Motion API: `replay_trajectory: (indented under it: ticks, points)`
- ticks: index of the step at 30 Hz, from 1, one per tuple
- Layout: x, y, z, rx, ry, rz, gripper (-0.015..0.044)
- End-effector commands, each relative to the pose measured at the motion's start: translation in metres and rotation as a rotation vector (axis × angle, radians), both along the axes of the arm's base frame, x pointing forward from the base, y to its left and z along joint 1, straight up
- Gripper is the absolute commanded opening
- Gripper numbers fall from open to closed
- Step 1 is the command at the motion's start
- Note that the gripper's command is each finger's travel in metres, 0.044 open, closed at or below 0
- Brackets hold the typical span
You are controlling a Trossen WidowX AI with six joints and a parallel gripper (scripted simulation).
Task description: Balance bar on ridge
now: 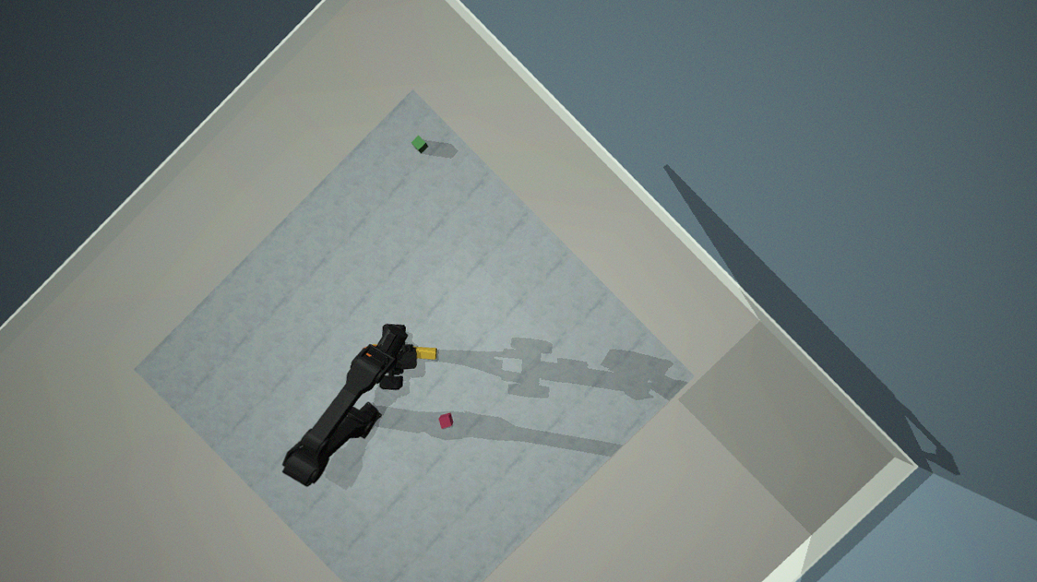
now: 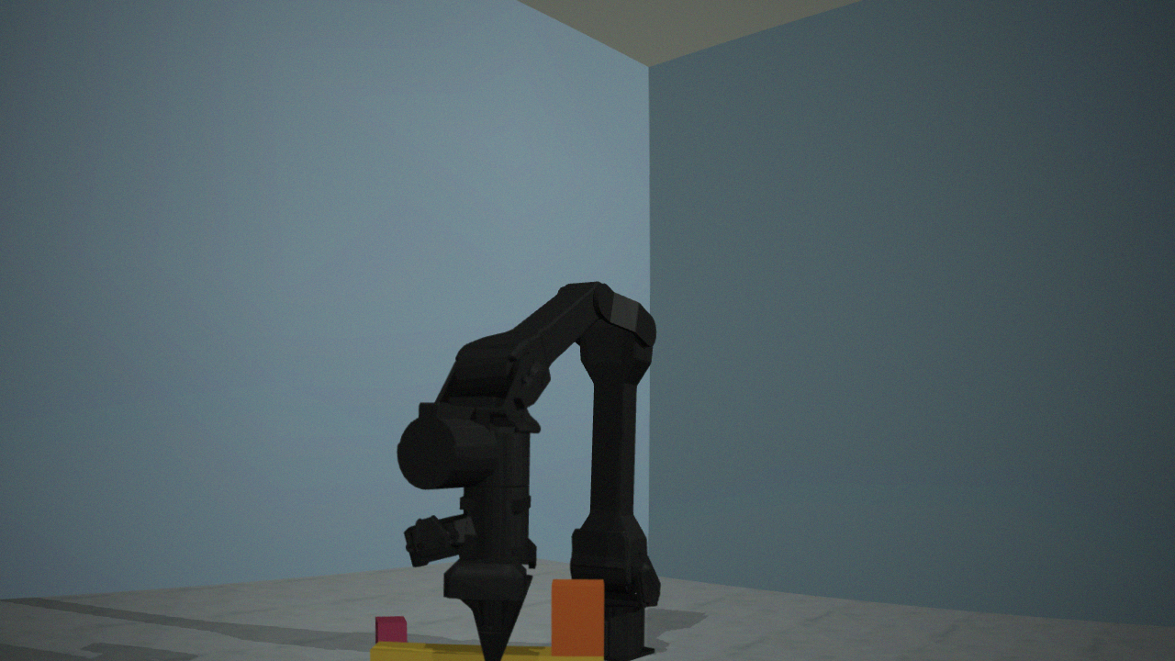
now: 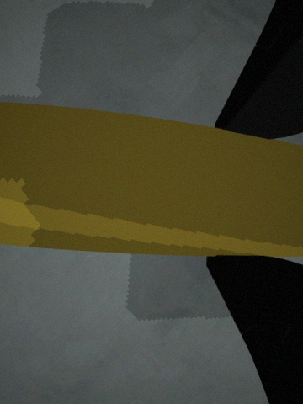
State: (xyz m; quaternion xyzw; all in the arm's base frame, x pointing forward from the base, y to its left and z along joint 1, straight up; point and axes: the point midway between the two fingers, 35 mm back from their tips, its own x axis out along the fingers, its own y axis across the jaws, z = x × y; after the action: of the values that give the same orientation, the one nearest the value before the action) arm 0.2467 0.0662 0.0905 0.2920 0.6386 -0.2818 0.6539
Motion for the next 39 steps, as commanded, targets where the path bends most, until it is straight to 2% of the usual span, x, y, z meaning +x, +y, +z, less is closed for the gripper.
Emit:
replay_trajectory:
  ticks: [1,11,17,18,39]
  points:
    - [-0.0001,0.0000,-0.0001,0.000,0.001,0.000,0.0000]
    - [-0.0001,0.0000,-0.0001,0.000,0.001,0.000,0.0000]
    - [-0.0001,0.0000,-0.0001,0.000,0.001,0.000,0.0157]
    - [-0.0001,0.0000,-0.0001,0.000,0.001,0.000,0.0167]
    - [-0.0001,0.0000,-0.0001,0.000,0.001,0.000,0.0169]
